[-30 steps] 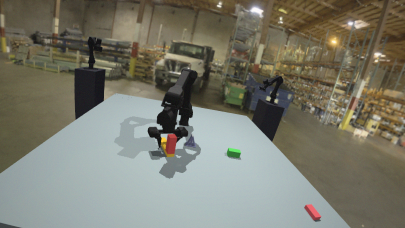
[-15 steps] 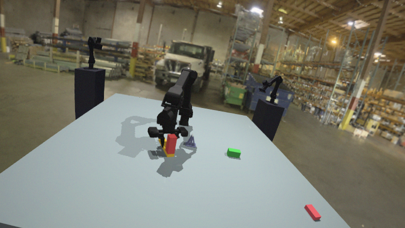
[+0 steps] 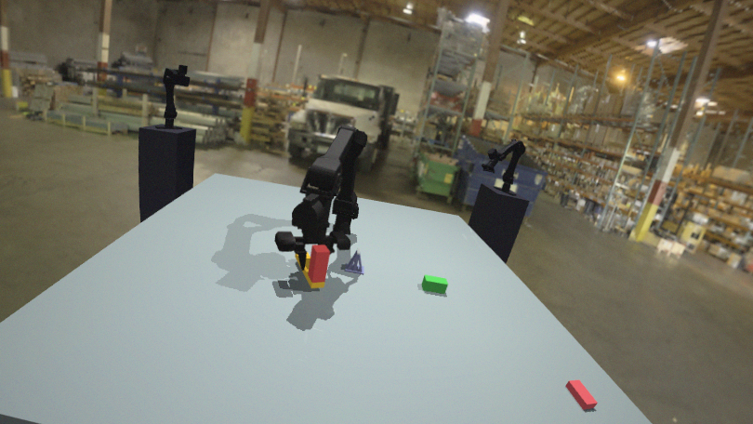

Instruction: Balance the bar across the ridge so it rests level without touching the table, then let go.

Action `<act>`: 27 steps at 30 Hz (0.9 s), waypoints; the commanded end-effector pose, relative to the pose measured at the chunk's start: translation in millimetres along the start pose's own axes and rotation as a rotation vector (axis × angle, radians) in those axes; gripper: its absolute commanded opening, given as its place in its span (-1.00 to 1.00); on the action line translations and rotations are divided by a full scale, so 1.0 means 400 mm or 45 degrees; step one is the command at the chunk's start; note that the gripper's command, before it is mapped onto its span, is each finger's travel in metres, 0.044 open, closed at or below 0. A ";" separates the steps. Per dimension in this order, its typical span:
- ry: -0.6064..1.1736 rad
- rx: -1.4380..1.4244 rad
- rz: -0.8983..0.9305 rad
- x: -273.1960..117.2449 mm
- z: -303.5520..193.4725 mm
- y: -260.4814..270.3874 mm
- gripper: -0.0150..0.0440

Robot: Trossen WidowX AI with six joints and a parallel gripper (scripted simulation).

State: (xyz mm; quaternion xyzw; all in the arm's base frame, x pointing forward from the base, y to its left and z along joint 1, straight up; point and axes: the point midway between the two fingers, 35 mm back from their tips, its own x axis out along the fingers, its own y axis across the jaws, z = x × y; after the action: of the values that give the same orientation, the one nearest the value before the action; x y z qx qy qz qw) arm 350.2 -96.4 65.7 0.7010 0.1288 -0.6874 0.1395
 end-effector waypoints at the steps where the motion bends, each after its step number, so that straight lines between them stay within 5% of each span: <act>1: 0.012 0.002 0.006 -0.032 -0.007 0.004 -0.49; 27: 0.014 0.006 0.004 -0.201 -0.003 0.002 -0.49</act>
State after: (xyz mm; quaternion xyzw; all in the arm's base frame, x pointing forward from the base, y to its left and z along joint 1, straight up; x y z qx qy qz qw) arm 349.8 -96.3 135.7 0.7012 0.1287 -0.6873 0.1396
